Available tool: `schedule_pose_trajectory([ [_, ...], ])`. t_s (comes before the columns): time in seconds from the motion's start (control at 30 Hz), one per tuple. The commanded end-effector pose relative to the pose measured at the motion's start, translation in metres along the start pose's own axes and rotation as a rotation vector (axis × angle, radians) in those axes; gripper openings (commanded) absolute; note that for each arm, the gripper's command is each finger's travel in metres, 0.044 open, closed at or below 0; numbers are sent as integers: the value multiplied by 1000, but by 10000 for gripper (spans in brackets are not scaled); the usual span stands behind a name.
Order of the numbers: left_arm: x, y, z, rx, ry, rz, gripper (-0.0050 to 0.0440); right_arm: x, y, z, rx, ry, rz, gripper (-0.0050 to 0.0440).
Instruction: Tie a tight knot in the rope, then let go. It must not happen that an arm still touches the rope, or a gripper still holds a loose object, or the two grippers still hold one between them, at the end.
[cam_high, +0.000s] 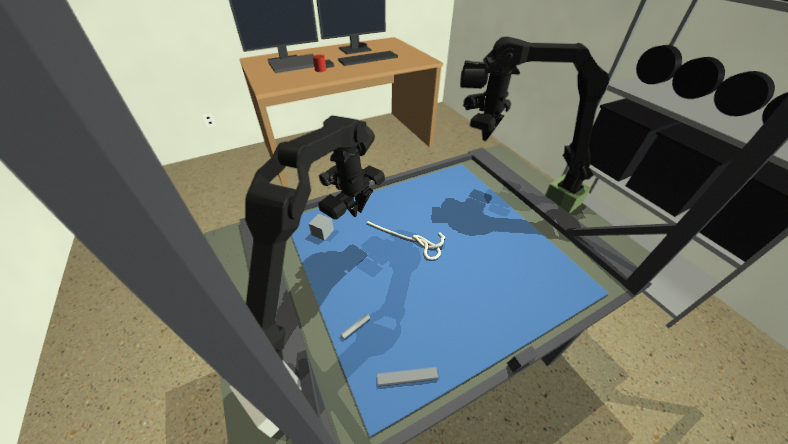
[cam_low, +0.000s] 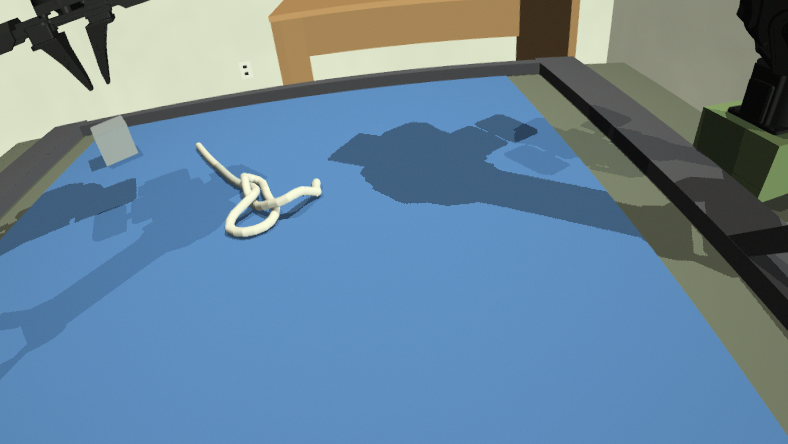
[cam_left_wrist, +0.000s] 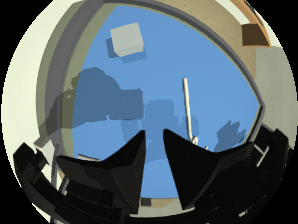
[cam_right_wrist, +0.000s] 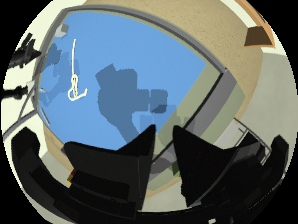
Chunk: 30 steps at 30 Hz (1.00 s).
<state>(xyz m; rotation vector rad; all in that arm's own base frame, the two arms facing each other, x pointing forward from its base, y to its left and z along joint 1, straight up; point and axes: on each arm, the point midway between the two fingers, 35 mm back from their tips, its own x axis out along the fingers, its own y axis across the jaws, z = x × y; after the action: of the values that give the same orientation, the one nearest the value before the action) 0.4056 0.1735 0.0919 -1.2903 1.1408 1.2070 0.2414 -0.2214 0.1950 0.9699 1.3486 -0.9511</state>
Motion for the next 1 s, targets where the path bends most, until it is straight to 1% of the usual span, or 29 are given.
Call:
schedule_pose_trajectory([
  [0.0, -17, 18, 10, -72, -20, 18, 85, -8, -1, -1, -2, -22, 9, 85],
  [0.13, -18, 24, 13, -97, -23, 32, 85, -8, -1, -1, -2, -22, 9, 85],
  [0.6, -18, 25, 14, -99, -23, 34, 85, -8, -1, -1, -2, -22, 9, 85],
  [0.63, -18, 25, 14, -99, -23, 34, 85, -8, -1, -1, -2, -22, 9, 65],
  [0.97, -18, 25, 14, -127, -23, 34, 85, -8, -1, -1, -2, -22, 9, 65],
])
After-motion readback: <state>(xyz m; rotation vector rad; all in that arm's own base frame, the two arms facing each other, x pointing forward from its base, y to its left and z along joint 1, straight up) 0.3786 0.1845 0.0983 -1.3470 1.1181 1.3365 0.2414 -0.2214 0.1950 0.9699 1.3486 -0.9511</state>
